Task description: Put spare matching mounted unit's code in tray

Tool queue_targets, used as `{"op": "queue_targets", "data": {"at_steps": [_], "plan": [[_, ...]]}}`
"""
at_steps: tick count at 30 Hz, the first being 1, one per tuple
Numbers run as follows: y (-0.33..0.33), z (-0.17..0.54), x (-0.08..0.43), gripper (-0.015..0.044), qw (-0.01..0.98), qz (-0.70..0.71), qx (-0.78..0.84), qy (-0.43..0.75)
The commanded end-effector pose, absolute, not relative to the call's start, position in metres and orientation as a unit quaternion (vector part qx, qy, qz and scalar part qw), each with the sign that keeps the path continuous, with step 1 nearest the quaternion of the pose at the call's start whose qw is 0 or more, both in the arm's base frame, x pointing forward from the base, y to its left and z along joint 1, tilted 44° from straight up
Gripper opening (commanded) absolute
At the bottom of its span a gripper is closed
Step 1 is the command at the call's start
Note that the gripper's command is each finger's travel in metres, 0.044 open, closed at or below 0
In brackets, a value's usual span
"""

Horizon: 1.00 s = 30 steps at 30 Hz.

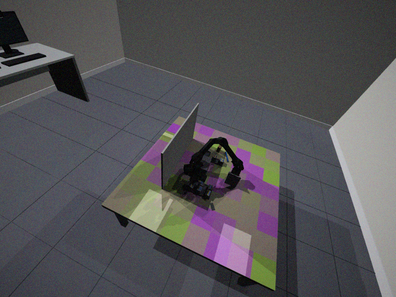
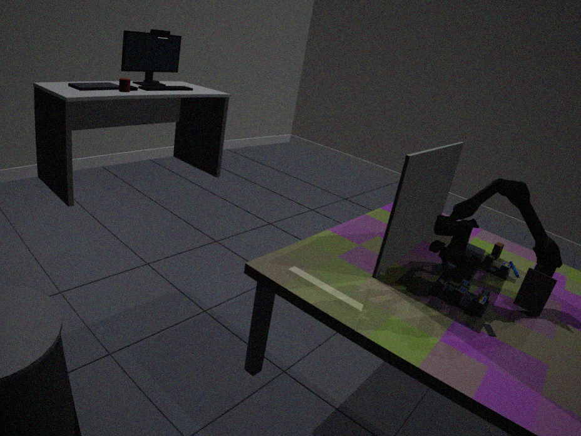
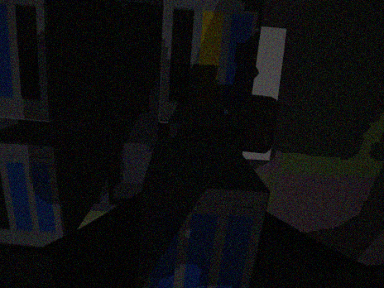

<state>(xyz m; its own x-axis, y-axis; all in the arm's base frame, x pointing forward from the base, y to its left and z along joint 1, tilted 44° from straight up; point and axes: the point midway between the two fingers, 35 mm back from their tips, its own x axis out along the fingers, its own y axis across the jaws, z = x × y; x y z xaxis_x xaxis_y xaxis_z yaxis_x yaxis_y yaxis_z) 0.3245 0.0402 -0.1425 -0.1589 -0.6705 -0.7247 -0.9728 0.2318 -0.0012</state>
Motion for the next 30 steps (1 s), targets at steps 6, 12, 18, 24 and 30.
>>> {"op": "queue_targets", "data": {"at_steps": [6, 12, 18, 24, 30], "plan": [[0.07, -0.111, 0.333, 0.0, 0.321, 0.243, -0.575, 0.712], [0.086, -0.095, 0.339, 0.0, 0.322, 0.243, -0.577, 0.71], [0.11, -0.068, 0.341, 0.0, 0.322, 0.244, -0.575, 0.711], [0.119, -0.057, 0.341, 0.0, 0.322, 0.244, -0.574, 0.712], [0.094, -0.03, 0.355, 0.0, 0.326, 0.251, -0.573, 0.709]]}}
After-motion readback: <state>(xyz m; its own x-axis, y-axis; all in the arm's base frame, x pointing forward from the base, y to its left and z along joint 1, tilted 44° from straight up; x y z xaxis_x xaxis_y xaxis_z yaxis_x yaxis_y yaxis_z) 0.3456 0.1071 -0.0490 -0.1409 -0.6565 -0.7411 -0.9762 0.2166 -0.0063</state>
